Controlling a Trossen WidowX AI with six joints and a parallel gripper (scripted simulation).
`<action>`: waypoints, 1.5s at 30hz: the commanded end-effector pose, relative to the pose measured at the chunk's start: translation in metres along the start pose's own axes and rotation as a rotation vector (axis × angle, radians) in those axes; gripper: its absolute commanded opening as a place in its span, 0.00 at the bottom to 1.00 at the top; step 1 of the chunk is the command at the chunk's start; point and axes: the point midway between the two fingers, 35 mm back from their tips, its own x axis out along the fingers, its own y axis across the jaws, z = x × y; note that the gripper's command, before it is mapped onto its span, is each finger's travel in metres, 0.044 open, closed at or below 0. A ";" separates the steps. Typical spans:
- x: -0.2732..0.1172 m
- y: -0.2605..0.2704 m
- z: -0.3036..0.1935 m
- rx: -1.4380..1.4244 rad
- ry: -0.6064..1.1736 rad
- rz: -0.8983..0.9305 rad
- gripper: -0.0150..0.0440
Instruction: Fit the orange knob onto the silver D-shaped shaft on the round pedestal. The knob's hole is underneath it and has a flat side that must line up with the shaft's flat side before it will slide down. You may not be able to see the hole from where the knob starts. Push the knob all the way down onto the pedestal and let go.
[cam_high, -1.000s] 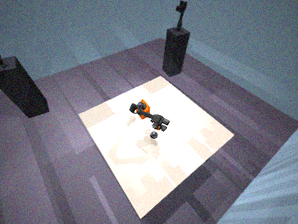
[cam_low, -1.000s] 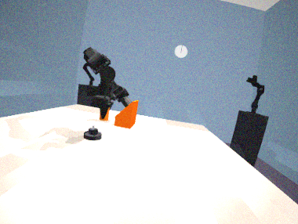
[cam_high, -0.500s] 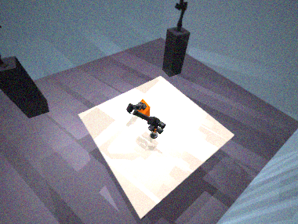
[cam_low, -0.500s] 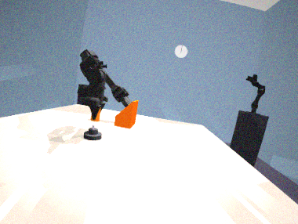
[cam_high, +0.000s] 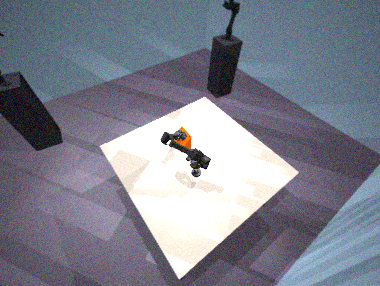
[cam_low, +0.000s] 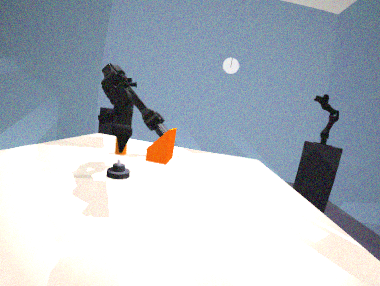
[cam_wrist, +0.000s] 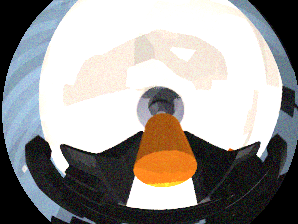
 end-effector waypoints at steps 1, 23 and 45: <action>-0.002 0.000 0.004 -0.110 -0.009 0.007 0.25; -0.002 0.003 0.006 -0.667 -0.010 0.004 0.25; -0.002 -0.001 -0.001 -1.198 -0.011 0.001 0.25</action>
